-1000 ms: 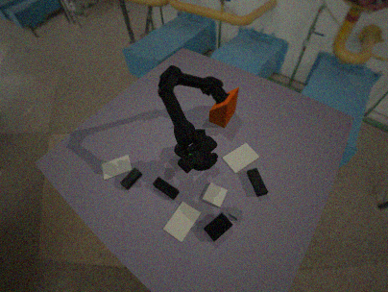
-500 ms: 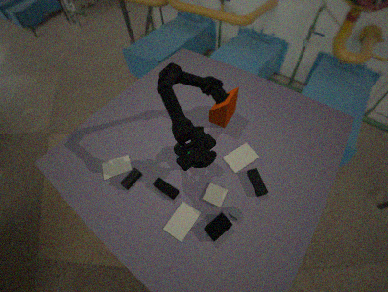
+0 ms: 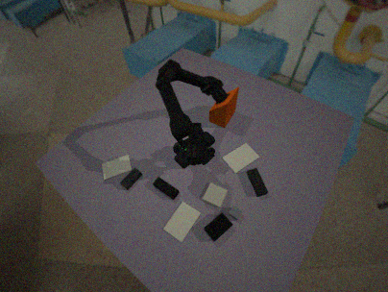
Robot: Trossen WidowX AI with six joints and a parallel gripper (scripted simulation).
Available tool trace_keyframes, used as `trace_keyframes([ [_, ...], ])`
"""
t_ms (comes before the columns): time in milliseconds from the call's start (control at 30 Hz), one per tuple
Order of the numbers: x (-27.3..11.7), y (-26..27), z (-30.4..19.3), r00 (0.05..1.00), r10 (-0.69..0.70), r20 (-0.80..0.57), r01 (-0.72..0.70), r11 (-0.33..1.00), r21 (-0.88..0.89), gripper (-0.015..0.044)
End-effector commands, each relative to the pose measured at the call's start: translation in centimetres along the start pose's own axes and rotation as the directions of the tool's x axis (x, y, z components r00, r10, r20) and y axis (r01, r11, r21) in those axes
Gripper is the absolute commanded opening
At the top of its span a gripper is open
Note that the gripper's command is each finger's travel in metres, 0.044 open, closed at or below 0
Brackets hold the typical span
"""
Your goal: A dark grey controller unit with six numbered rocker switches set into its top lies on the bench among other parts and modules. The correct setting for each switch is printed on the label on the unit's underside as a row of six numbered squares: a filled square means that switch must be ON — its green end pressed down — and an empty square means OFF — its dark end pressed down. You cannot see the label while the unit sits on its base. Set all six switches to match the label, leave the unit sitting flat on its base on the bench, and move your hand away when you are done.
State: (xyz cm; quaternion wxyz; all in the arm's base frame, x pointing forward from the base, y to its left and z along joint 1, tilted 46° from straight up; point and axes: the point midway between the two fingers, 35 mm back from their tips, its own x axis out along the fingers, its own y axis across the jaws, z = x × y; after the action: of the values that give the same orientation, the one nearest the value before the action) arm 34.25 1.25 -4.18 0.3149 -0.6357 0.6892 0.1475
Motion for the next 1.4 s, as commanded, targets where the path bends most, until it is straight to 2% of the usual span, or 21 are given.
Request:
trace_keyframes([
  [0, -0.4, 0.1, -0.3, 1.0, -0.003, 0.006, 0.003, 1.0, -0.012, 0.0336],
  [1367, -2.7, 0.1, -2.9, 0.996, -0.001, 0.093, 0.003, 1.0, -0.013, 0.0336],
])
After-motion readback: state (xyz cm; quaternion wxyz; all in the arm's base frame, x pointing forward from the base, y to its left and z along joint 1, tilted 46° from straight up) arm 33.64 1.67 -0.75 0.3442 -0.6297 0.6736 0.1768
